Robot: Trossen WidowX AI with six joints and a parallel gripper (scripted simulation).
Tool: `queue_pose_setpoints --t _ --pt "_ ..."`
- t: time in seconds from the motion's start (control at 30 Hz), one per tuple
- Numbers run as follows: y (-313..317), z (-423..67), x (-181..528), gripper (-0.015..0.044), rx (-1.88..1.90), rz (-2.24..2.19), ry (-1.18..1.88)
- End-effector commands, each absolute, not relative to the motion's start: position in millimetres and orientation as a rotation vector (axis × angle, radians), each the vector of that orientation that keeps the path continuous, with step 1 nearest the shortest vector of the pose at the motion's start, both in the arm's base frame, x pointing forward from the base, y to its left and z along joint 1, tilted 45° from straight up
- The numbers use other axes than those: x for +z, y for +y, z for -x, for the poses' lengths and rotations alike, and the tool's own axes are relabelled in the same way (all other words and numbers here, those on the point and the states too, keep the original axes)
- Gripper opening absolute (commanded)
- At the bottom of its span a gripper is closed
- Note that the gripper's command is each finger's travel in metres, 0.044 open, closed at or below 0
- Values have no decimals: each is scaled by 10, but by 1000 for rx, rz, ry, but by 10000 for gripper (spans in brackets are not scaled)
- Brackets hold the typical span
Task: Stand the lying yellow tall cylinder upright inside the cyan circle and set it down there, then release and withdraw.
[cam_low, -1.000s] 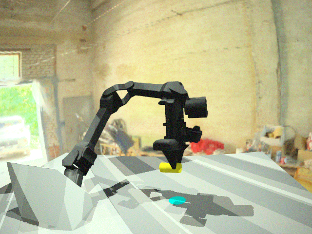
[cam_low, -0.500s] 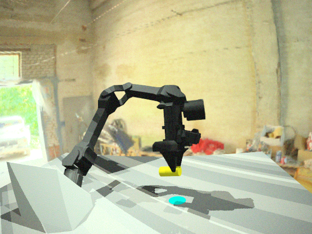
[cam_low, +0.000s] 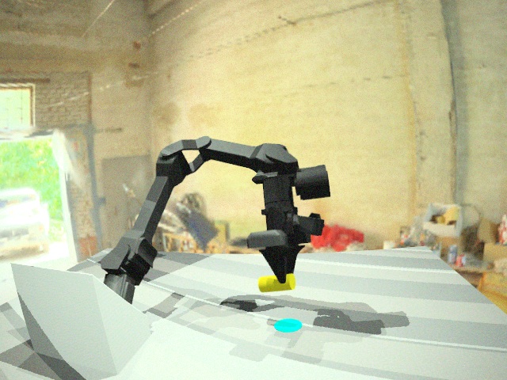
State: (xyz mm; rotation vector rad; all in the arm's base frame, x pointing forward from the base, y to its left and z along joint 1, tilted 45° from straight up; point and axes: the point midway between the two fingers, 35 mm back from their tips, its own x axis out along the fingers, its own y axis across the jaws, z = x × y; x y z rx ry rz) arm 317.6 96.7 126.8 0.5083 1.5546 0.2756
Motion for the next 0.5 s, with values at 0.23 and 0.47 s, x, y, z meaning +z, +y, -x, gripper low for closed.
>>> queue_pose_setpoints --t 0.23,0.47 --pt "980 -3175 1217 105 229 -467 1508" --pt "988 -3178 1191 105 204 -445 1476"
